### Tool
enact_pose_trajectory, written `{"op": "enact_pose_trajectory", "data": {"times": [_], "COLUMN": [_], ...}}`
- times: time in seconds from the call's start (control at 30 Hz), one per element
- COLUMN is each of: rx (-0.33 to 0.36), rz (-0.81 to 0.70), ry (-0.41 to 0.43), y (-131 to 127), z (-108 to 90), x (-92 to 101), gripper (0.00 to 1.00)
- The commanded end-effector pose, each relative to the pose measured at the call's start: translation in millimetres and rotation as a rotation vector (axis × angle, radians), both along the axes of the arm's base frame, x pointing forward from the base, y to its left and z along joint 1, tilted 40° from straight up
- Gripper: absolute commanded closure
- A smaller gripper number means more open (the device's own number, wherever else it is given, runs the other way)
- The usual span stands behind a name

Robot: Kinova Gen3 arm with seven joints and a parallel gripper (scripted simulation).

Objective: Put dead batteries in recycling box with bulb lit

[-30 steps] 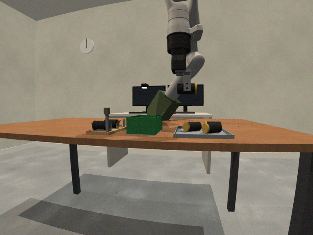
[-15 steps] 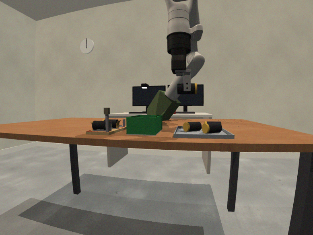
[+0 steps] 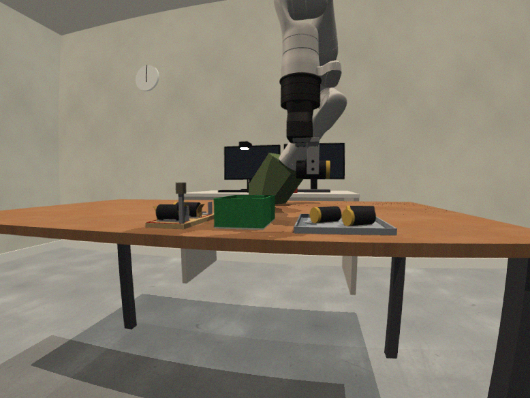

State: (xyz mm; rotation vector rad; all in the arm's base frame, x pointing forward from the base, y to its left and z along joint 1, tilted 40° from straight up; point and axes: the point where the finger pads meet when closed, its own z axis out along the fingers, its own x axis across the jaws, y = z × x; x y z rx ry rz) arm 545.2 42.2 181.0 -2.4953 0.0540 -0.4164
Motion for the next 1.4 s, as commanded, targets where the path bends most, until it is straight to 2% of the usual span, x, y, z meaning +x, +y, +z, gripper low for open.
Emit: {"op": "enact_pose_trajectory", "data": {"times": [0.0, 0.2, 1.37], "rx": [0.009, 0.009, 0.009], "rz": [0.021, 0.021, 0.021], "ry": [0.011, 0.011, 0.011], "y": [20.5, 33.2, 33.6], "z": [-16.8, -33.9, -34.3], "x": [1.8, 8.2, 8.4], "gripper": [0.43, 0.43, 0.43]}}
